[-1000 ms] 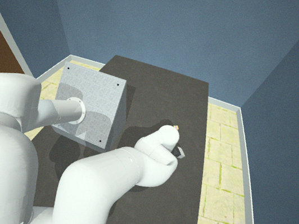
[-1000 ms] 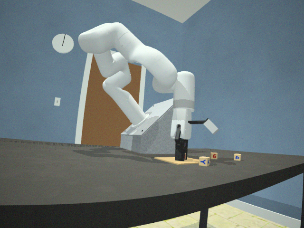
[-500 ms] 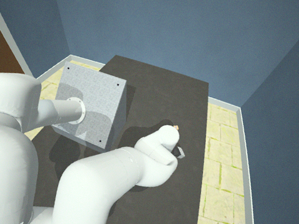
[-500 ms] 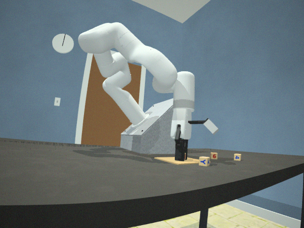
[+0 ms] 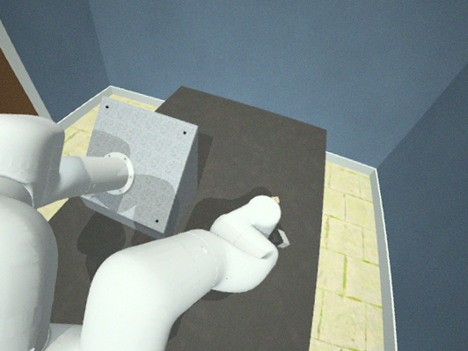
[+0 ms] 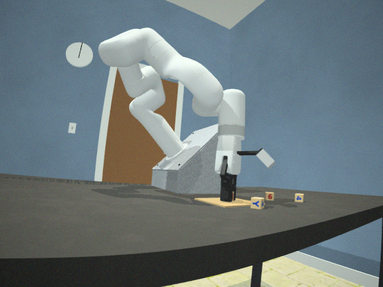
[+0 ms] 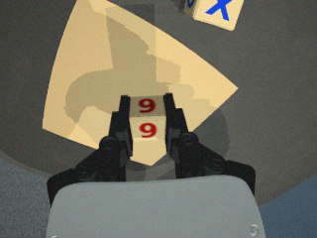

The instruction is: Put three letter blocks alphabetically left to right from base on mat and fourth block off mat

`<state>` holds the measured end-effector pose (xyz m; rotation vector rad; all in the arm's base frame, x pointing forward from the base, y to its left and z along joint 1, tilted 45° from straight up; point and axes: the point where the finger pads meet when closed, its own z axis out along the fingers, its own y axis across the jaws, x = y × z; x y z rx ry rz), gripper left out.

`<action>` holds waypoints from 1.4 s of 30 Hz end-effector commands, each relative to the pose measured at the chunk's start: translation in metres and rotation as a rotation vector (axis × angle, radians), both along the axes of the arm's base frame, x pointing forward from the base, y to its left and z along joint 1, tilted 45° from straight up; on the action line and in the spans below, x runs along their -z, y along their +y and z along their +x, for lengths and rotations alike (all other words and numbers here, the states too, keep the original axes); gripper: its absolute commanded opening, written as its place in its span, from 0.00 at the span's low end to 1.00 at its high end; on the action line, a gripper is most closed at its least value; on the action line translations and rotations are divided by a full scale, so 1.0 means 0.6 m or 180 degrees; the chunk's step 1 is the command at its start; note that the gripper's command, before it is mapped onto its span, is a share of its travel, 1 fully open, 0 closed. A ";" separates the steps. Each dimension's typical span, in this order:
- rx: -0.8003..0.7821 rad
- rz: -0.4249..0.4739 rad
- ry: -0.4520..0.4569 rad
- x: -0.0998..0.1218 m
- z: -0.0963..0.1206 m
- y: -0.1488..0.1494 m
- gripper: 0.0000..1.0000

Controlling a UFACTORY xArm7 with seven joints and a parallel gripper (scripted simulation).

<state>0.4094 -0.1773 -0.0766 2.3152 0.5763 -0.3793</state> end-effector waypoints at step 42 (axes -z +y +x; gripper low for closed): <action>0.0734 -0.0113 -0.0762 -0.190 0.000 0.041 0.21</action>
